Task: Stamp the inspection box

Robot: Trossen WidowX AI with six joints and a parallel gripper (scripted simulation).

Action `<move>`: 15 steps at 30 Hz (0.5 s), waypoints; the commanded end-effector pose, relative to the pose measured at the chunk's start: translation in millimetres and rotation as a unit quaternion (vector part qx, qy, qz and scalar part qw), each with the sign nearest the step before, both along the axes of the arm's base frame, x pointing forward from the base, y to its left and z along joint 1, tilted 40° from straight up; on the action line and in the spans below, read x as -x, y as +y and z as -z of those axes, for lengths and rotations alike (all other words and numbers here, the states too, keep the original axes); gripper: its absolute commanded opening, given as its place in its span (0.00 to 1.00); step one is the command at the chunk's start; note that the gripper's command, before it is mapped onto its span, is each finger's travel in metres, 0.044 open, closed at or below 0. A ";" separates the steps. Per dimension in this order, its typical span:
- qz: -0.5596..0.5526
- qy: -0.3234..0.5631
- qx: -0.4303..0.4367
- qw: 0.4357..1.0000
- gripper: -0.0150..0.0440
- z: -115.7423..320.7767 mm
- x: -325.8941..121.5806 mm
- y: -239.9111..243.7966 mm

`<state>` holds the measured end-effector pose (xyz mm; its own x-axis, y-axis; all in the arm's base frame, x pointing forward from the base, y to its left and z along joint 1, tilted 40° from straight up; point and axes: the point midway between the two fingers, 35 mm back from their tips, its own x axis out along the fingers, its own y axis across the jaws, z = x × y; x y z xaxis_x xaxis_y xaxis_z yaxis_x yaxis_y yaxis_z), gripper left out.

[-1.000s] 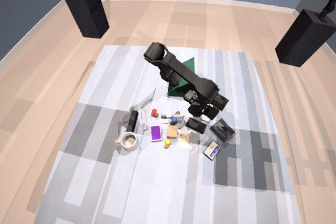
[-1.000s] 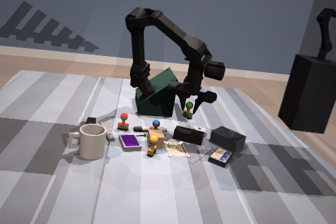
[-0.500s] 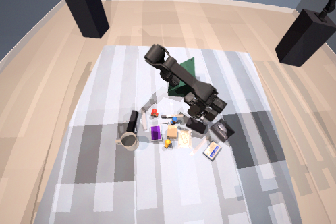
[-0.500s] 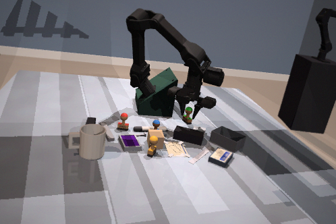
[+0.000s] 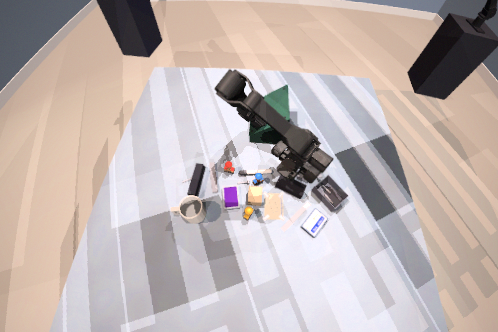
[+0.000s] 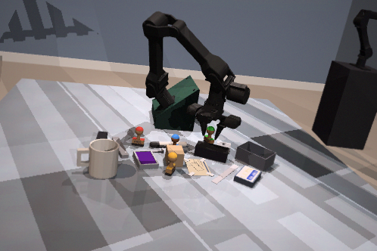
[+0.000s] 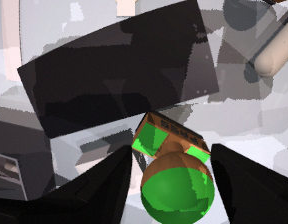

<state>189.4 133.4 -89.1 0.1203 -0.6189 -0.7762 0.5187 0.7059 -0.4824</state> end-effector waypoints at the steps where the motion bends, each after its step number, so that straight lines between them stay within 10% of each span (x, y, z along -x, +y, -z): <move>1: -0.003 0.000 0.002 1.000 0.25 4.8 -0.7 -4.8; 12: -0.002 0.000 0.002 1.000 0.25 15.9 -1.5 -15.5; 15: 0.000 0.000 0.001 1.000 0.39 13.8 -1.1 -13.2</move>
<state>190.4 119.8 -103.3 0.1198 -0.6209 -0.7747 0.5186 0.7045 -0.4845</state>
